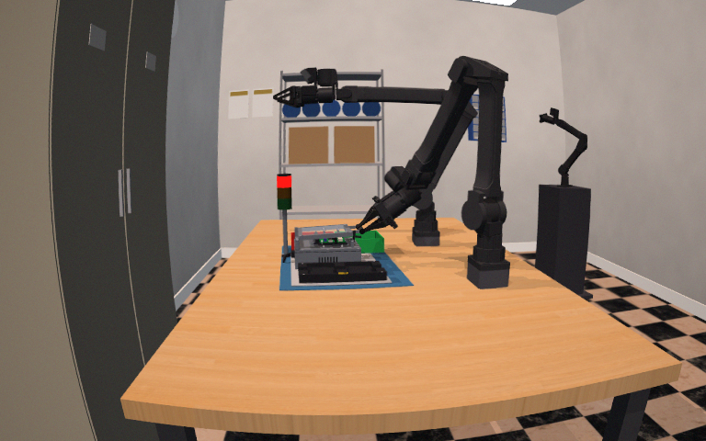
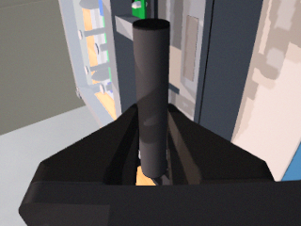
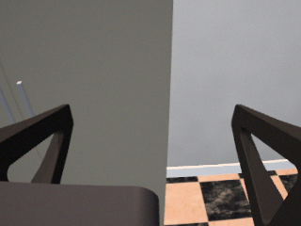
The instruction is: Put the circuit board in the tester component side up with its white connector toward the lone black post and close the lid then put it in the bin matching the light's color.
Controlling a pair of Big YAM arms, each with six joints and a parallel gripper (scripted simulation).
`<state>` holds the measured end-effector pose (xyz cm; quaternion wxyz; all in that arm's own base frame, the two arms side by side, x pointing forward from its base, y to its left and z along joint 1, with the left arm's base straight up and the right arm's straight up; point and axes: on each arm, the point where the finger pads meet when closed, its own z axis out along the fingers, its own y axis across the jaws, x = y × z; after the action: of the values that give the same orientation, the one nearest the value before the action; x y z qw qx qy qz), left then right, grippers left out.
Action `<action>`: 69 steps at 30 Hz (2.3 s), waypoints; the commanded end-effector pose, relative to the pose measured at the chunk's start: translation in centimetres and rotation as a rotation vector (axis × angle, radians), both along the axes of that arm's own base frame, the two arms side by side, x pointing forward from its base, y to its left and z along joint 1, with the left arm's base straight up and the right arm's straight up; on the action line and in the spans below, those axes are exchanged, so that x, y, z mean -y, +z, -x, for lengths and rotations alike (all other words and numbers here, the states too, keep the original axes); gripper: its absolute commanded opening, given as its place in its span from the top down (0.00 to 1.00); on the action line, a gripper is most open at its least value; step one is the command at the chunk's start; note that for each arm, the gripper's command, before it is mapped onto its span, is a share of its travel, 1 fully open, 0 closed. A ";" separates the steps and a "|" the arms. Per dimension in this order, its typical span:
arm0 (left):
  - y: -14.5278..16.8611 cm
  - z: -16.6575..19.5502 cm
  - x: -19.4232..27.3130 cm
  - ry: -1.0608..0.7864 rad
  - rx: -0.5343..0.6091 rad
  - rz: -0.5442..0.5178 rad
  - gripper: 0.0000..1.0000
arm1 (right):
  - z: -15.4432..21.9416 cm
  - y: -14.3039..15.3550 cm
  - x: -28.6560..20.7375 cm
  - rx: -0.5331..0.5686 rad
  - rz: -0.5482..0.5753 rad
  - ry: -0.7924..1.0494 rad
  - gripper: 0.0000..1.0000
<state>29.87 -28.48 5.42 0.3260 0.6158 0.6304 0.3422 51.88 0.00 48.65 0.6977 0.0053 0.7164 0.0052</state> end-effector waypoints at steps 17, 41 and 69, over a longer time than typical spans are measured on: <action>6.5 -1.7 0.7 0.012 -0.212 0.056 0.91 | 0.1 1.2 0.0 0.037 0.015 0.000 0.00; 9.3 -3.0 0.6 -0.003 -0.400 0.037 0.91 | 0.1 1.2 0.0 0.037 0.015 0.000 0.00; 13.4 -6.3 0.3 -0.002 -0.718 0.038 0.91 | 0.1 1.2 0.0 0.037 0.015 0.000 0.00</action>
<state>33.94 -28.37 16.03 0.0853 0.6933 0.7097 0.0916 51.88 0.00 48.65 0.6977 0.0053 0.7164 0.0052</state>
